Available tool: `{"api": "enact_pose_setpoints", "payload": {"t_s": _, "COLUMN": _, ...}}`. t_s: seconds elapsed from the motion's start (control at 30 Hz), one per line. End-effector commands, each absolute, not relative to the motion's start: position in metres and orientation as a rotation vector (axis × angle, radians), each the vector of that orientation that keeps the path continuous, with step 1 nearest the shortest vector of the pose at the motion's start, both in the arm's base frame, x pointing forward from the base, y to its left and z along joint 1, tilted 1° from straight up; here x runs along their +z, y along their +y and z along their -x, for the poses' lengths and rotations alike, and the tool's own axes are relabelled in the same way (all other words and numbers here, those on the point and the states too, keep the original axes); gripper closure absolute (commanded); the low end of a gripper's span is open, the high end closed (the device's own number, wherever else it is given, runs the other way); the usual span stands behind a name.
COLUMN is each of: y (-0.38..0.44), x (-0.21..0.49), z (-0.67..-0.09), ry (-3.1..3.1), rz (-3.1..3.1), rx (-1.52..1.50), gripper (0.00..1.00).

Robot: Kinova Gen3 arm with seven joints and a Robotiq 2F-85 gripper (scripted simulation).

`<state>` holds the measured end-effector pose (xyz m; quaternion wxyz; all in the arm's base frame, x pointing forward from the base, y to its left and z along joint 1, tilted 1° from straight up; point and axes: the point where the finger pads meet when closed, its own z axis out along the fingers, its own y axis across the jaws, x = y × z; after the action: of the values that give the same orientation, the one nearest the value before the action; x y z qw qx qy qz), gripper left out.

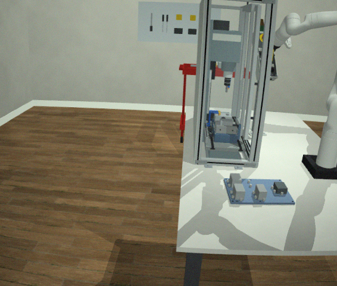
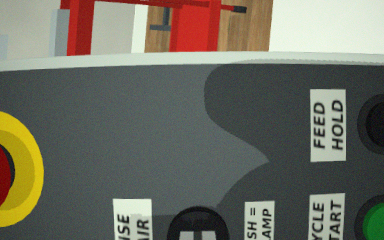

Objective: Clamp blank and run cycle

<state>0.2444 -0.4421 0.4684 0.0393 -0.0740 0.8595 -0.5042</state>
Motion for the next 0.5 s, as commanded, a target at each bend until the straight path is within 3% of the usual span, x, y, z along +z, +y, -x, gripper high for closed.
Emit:
{"api": "enact_pose_setpoints", "payload": {"t_s": 0.0, "y": -0.432, "x": 0.475, "z": -0.243, "ry": 2.634, "rz": 0.225, "rx": -1.547, "gripper": 0.90}}
{"api": "enact_pose_setpoints", "payload": {"t_s": 0.47, "y": -0.411, "x": 0.486, "z": -0.239, "ry": 2.634, "rz": 0.225, "rx": -1.547, "gripper": 0.90}}
